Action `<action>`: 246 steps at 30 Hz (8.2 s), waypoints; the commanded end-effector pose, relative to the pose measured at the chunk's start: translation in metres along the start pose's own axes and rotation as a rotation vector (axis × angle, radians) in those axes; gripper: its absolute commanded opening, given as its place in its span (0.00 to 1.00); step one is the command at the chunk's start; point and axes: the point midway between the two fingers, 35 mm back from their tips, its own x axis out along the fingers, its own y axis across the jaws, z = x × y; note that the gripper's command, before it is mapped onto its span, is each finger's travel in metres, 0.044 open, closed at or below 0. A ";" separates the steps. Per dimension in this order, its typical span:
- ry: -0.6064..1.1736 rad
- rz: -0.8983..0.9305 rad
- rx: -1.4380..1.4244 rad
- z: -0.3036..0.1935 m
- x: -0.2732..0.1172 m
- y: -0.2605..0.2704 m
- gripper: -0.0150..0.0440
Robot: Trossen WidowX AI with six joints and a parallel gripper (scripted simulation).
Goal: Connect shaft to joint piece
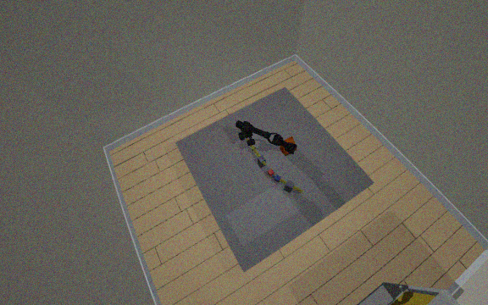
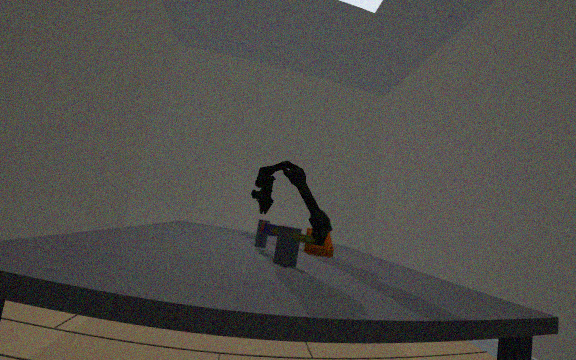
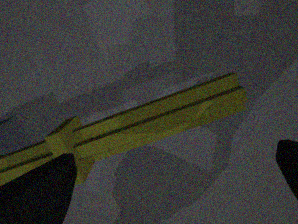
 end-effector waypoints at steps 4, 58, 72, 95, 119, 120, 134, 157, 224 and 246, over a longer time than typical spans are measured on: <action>0.013 -0.006 0.231 0.001 0.011 0.000 1.00; 0.039 -0.049 1.271 0.001 0.083 0.000 1.00; 0.039 -0.049 1.271 0.000 0.087 0.000 0.56; 0.039 -0.049 1.270 0.000 0.087 0.001 0.37; 0.039 -0.050 1.269 0.000 0.087 0.000 0.37; 0.039 -0.050 1.269 0.000 0.087 0.000 0.37; 0.039 -0.050 1.269 0.000 0.087 0.000 0.37; 0.039 -0.050 1.269 0.000 0.087 0.000 0.37; 0.039 -0.050 1.269 0.000 0.087 0.000 0.37; 0.039 -0.050 1.269 0.000 0.087 0.001 0.37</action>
